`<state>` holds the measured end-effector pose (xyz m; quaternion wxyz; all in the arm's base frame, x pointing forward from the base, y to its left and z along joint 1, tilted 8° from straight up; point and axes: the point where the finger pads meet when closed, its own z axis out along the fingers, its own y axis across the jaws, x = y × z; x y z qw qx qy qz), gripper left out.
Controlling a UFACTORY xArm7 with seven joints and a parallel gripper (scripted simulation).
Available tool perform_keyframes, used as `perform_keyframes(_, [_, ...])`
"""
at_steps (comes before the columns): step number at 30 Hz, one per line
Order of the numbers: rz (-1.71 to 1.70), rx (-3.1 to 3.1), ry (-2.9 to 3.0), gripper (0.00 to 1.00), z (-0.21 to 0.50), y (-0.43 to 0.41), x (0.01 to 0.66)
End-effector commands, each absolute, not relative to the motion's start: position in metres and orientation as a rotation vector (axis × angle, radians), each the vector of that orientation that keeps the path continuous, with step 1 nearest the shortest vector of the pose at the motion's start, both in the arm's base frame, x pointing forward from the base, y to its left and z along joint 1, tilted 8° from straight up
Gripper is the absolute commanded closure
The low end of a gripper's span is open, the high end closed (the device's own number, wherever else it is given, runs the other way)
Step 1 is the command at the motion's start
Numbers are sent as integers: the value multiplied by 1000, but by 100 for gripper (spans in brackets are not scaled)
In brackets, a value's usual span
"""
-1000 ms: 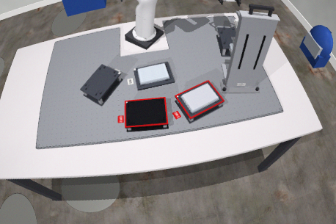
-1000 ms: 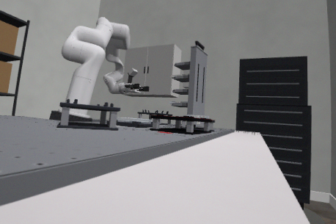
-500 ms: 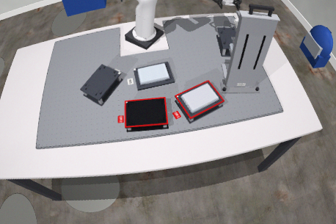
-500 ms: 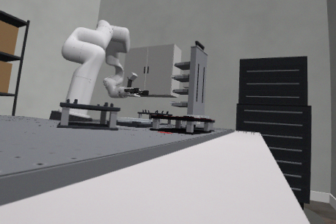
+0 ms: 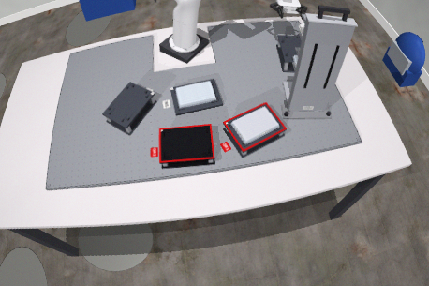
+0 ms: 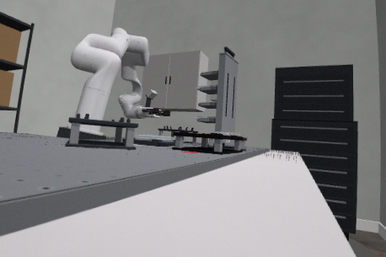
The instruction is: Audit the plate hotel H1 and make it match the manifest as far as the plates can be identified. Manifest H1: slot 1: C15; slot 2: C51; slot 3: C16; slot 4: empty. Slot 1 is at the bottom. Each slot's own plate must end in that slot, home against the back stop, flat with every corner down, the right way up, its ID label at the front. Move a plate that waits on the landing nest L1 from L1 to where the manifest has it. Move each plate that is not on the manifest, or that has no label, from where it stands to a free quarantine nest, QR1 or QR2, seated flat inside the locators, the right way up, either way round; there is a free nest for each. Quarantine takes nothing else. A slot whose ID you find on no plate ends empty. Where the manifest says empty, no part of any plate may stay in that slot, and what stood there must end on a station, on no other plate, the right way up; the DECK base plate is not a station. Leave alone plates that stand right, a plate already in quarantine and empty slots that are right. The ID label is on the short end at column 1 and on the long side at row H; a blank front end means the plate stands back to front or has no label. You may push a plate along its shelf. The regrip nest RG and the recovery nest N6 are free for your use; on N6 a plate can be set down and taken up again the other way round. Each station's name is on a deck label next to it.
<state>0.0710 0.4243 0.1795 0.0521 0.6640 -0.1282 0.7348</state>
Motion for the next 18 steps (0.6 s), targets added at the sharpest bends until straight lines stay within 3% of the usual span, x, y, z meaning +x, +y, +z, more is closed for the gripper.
perform_keyframes(1, [2235,2023,-395,0,175,426,71])
perform_keyframes(18, [2235,2023,-395,0,167,425,77])
